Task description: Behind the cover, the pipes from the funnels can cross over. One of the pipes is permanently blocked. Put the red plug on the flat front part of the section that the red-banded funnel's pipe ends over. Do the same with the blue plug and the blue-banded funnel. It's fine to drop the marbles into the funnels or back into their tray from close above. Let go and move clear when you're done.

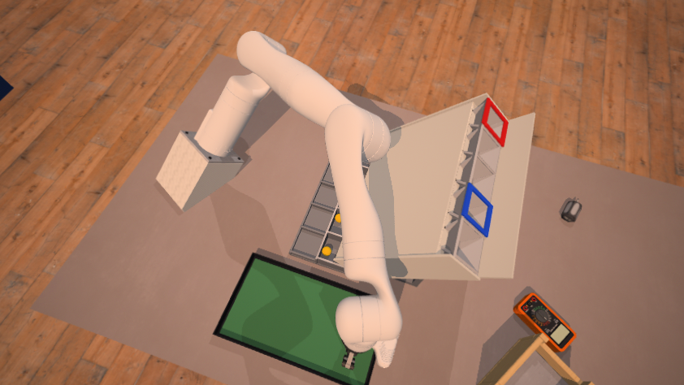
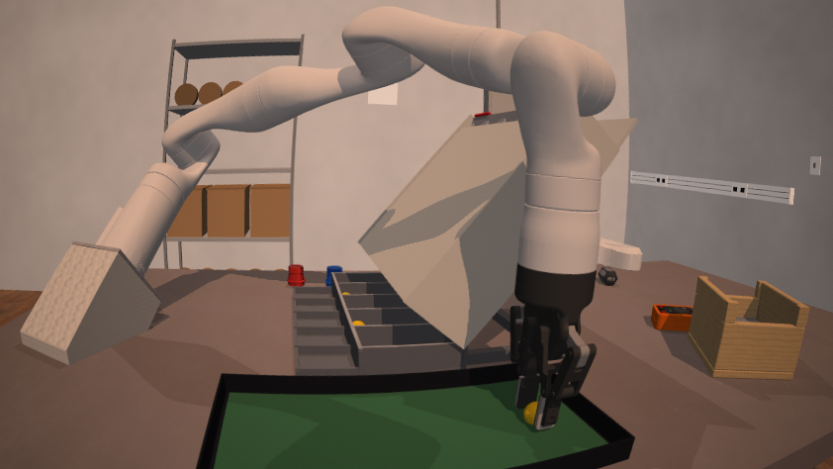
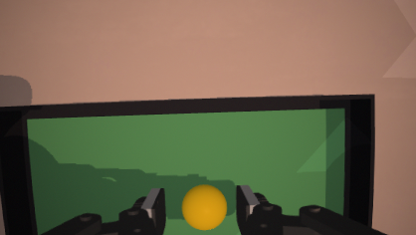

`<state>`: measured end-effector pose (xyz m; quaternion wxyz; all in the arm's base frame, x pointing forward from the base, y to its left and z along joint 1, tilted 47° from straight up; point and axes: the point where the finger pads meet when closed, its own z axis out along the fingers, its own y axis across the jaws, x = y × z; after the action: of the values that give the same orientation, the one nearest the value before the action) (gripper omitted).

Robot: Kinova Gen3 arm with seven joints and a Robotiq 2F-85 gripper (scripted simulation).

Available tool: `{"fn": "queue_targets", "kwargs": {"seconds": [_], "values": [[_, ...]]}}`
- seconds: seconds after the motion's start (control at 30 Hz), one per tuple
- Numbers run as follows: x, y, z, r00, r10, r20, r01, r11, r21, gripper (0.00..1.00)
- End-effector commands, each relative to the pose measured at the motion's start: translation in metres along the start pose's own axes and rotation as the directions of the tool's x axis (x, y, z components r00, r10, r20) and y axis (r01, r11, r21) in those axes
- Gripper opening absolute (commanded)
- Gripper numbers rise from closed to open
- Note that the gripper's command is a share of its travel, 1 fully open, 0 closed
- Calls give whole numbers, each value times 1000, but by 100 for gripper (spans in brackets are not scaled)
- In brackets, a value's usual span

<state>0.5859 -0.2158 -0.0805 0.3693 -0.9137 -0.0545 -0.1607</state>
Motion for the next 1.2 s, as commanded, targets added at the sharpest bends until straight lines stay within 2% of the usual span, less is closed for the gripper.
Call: {"fn": "queue_targets", "kwargs": {"seconds": [0.0,0.03,0.57,0.6,1.17], "values": [[0,1,-2,1000,0,-2,0,1000,-2,50],[0,0,6,1000,0,-2,0,1000,-2,50],[0,0,6,1000,0,-2,0,1000,-2,50],[0,0,5,1000,0,-2,0,1000,-3,0],[1,2,4,1000,0,-4,0,1000,-6,0]]}}
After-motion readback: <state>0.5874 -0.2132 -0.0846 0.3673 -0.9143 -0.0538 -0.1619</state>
